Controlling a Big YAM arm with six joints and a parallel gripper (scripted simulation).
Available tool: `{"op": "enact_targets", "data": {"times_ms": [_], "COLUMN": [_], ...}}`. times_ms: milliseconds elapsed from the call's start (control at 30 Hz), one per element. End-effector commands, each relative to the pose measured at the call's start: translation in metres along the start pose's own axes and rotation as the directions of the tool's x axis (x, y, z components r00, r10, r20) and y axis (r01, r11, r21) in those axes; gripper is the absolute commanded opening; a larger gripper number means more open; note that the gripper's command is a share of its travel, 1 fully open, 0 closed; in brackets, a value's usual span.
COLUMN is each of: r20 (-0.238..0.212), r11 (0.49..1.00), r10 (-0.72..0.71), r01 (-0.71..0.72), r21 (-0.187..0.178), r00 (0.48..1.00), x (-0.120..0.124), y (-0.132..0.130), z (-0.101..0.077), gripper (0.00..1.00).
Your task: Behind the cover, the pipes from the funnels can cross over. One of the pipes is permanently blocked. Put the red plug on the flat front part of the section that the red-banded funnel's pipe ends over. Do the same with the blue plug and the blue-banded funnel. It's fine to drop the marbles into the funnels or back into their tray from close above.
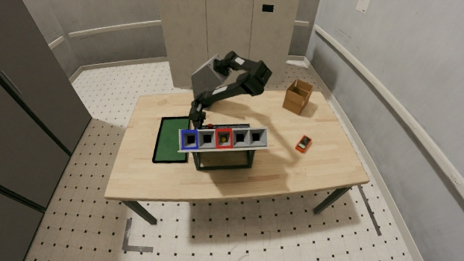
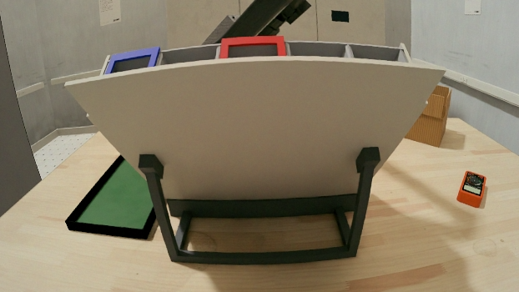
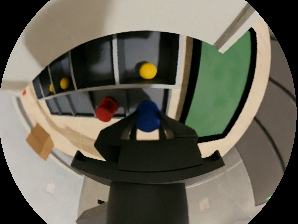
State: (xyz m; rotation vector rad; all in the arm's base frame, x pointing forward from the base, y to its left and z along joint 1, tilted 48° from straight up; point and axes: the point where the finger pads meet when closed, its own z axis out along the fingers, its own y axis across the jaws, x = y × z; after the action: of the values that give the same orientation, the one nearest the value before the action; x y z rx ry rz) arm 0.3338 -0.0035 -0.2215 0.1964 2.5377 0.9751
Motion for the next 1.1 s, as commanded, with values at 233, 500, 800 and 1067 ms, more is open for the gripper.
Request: {"op": "enact_targets", "data": {"times_ms": [233, 500, 800, 1067], "r20": [0.008, 0.008, 0.008, 0.009], "r11": [1.0, 1.0, 1.0, 1.0], "r10": [0.018, 0.01, 0.004, 0.002], "r01": [-0.018, -0.01, -0.004, -0.002], "r21": [0.004, 0.002, 0.001, 0.002], "r00": [1.0, 1.0, 1.0, 1.0], "x": [0.003, 0.003, 0.003, 0.004], "y": [0.001, 0.001, 0.001, 0.001], "z": [0.0, 0.009, 0.015, 0.018], "gripper": [0.0, 0.0, 0.0, 0.0]}}
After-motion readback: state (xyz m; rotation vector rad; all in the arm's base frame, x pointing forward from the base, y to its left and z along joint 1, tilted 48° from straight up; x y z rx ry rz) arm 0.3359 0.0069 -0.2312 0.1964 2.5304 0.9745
